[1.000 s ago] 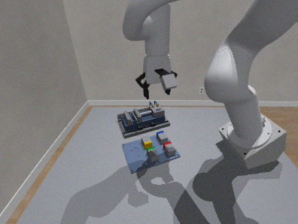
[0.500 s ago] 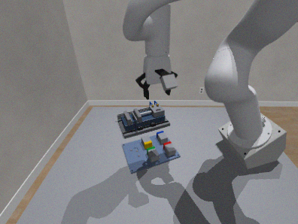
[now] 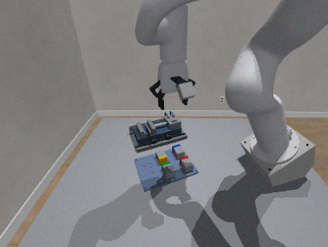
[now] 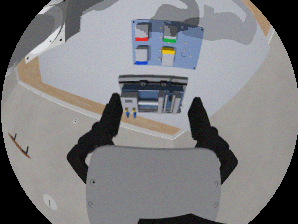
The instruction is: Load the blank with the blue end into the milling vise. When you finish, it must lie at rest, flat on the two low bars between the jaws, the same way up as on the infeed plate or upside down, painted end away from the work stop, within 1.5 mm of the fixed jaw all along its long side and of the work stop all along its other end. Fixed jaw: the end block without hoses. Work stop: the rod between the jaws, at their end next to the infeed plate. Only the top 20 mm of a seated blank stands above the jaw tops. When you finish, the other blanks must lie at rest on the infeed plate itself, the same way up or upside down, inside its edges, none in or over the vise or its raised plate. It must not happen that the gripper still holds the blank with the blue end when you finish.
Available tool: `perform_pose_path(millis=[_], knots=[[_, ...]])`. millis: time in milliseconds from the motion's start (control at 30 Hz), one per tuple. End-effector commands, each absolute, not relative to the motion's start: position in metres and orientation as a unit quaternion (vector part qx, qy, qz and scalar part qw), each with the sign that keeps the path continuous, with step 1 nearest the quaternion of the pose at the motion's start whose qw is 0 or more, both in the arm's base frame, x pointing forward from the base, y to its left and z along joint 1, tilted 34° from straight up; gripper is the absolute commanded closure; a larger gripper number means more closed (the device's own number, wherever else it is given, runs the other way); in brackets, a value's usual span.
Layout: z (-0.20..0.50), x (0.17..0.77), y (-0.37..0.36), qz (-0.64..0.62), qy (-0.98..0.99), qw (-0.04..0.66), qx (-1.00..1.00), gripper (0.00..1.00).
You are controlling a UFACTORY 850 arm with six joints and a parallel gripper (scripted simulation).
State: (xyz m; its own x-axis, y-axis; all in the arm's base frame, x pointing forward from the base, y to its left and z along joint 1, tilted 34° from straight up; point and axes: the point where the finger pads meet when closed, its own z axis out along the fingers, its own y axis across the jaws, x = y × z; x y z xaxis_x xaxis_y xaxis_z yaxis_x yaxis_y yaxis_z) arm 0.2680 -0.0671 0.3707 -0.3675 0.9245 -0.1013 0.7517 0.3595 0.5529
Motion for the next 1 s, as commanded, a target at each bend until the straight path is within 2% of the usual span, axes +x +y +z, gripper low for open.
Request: perform_pose_path(millis=[0, 967], knots=[[0.371, 0.268, -0.067, 0.213, 0.799, 0.204, 0.524, 0.00], [0.371, 0.266, -0.056, 0.213, 0.799, 0.204, 0.524, 0.00]])
